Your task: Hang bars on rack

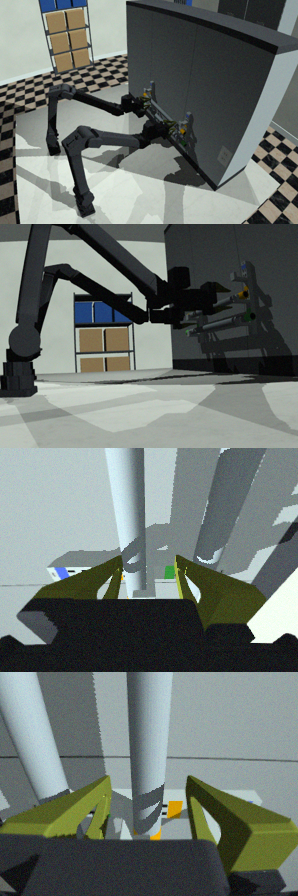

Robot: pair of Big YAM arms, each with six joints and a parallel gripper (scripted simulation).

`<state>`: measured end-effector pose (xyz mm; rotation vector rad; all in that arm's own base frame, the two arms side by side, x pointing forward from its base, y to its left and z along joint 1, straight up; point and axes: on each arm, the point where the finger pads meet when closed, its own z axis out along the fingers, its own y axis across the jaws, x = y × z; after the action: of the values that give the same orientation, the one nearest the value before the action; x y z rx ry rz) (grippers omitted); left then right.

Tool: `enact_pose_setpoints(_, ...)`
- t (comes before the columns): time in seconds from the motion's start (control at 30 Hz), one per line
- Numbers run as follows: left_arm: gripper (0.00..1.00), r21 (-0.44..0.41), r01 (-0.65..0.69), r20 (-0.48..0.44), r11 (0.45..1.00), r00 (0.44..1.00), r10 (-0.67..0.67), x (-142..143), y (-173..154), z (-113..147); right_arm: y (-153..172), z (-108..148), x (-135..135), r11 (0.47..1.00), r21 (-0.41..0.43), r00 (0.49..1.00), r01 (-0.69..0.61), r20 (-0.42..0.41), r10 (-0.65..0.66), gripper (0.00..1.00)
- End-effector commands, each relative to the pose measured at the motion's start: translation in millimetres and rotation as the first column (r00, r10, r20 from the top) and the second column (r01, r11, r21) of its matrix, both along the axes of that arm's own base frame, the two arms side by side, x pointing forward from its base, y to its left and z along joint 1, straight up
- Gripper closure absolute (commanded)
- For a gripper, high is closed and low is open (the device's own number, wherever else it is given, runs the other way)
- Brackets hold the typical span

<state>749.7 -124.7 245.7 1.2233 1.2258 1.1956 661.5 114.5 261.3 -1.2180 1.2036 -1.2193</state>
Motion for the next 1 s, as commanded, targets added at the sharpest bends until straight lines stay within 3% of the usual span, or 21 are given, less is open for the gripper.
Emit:
enact_pose_setpoints(0.0,0.41,-0.017,0.002,0.080,1.000,0.997,-0.001,-9,-3,46,7,41,-10,1.000,0.022,0.997,-0.011,0.080,0.009,0.42)
enact_pose_setpoints(0.97,0.41,-0.022,0.011,0.106,1.000,0.994,-0.009,-40,-10,64,12,41,-42,0.999,0.024,0.996,-0.021,0.085,0.019,0.42)
